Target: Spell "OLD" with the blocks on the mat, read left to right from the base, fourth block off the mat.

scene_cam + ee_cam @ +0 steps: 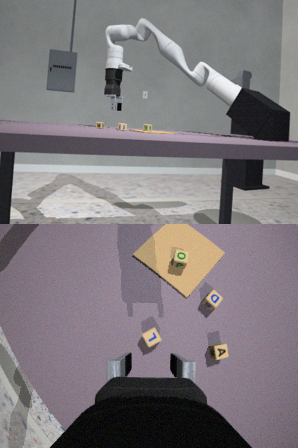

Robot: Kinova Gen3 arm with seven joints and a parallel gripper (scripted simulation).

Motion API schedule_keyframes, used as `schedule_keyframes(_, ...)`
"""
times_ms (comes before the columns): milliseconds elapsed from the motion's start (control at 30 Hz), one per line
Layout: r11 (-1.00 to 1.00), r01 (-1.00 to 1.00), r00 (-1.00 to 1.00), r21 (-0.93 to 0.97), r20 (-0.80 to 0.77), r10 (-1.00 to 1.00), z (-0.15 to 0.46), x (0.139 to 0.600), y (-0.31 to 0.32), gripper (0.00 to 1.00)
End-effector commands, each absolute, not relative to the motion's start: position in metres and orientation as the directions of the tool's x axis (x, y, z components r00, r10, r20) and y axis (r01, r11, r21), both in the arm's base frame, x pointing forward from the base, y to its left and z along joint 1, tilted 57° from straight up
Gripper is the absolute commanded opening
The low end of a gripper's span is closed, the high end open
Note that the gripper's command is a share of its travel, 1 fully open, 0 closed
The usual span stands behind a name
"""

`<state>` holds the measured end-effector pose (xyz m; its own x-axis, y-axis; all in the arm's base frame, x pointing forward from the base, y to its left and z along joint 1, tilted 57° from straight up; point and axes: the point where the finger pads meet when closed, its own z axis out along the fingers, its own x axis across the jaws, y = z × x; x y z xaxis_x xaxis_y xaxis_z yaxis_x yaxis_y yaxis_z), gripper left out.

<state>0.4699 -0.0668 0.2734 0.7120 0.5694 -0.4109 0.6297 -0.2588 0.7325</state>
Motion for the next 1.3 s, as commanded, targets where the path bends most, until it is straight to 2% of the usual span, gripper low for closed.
schedule_keyframes(0, -0.258, 0.63, 0.711, 0.733, -0.41, 0.571, 0.274, 0.47, -0.066, 1.0)
schedule_keyframes(533, -0.273, 0.618, 0.721, 0.737, -0.394, 0.57, 0.257, 0.463, -0.047, 1.0)
schedule_keyframes(900, -0.334, 0.545, 0.778, 0.769, -0.316, 0.543, 0.182, 0.41, 0.031, 1.0)
schedule_keyframes(1267, -0.352, 0.499, 0.808, 0.792, -0.279, 0.518, 0.152, 0.377, 0.056, 1.0)
